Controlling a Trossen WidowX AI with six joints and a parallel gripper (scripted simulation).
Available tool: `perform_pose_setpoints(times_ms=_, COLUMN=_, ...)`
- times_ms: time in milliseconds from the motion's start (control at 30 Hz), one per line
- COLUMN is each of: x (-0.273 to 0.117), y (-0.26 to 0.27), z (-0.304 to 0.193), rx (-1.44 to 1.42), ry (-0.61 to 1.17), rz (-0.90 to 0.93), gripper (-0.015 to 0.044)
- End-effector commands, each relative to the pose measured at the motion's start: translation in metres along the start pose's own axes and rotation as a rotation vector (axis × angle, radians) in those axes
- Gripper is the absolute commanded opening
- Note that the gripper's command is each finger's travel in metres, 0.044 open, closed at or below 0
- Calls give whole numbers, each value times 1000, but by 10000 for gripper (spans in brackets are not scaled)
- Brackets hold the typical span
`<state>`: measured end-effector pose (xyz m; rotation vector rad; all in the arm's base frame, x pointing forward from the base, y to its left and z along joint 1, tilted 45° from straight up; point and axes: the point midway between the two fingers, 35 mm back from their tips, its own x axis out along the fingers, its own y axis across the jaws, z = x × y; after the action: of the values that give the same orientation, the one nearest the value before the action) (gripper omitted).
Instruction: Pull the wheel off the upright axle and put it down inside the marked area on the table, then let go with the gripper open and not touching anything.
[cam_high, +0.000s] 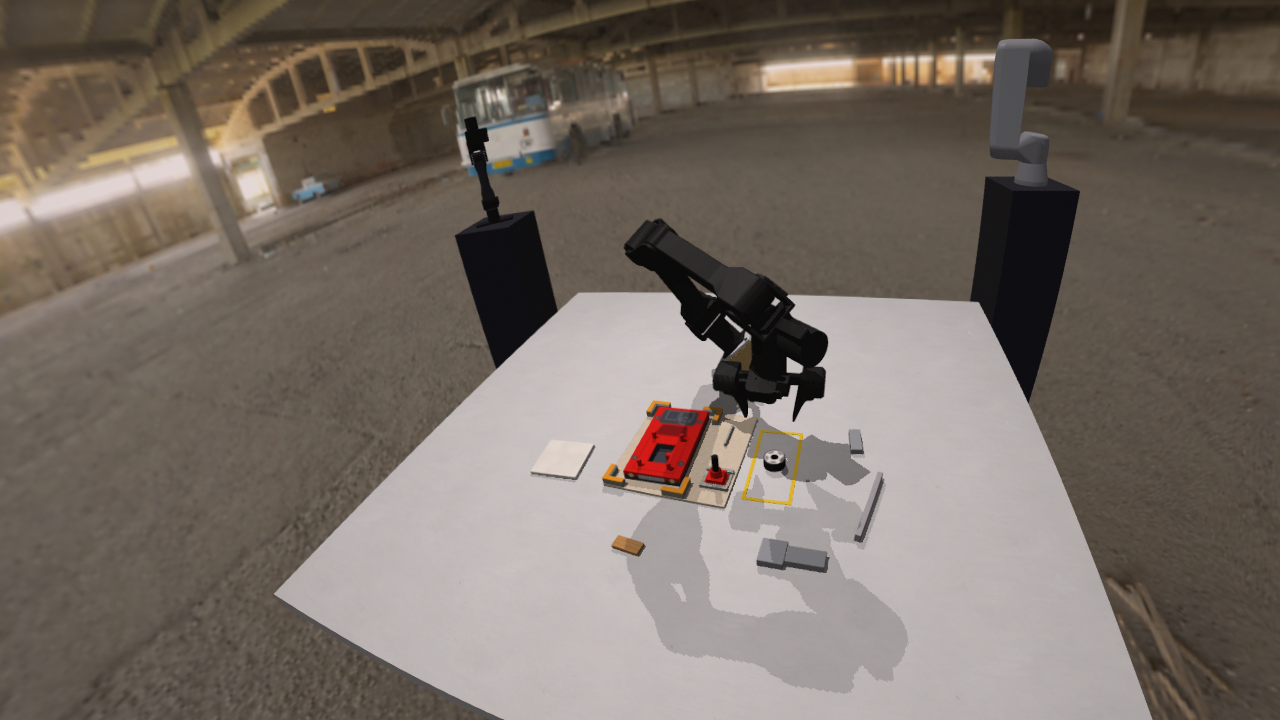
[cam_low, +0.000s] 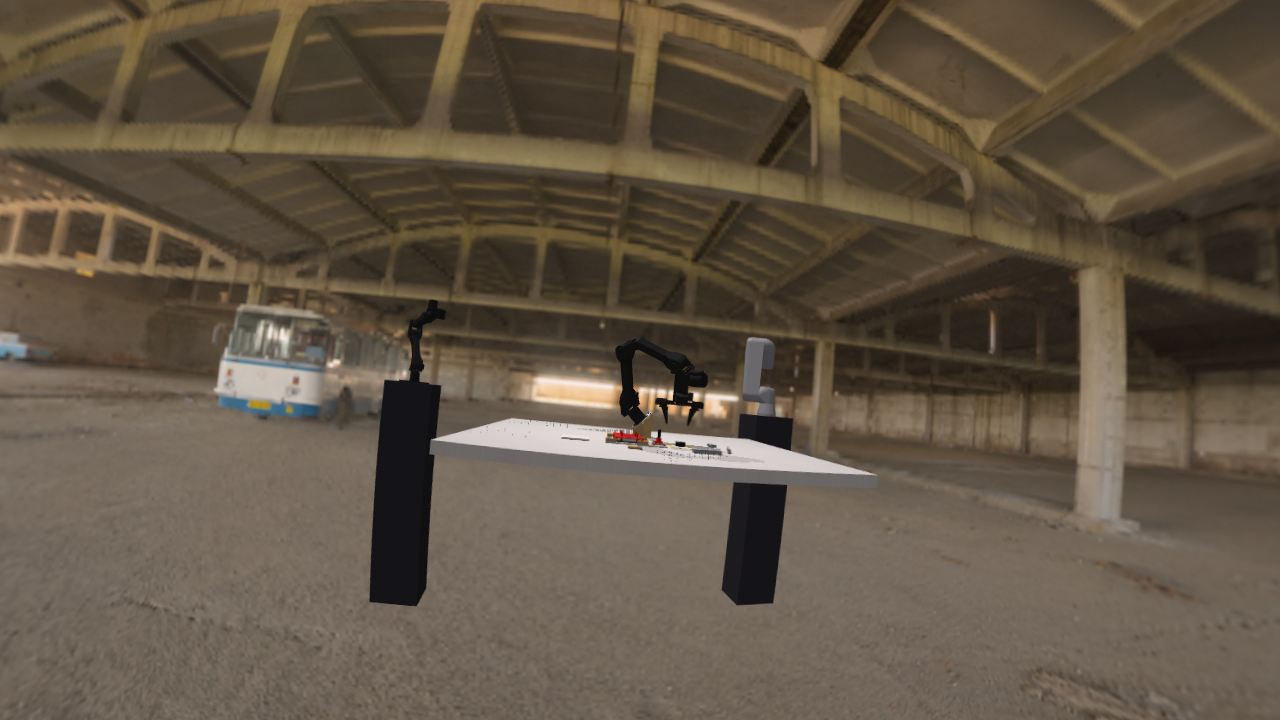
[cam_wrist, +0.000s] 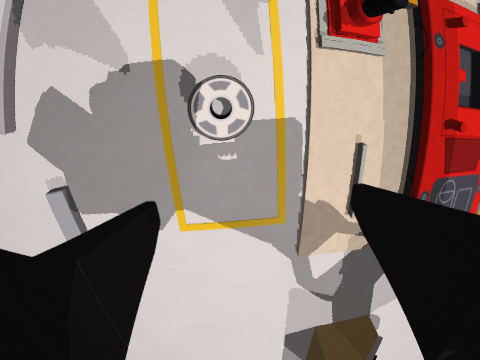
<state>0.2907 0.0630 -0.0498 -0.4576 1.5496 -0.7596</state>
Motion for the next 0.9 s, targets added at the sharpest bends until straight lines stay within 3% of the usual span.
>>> perform_pose_setpoints(times_ms=0, x=-26, y=-13, z=-36, rx=-2, ry=-9, rz=8, gripper=440)
perform_pose_setpoints(times_ms=867, x=-34, y=-21, z=-52, rx=-1, ry=-7, rz=6, gripper=440)
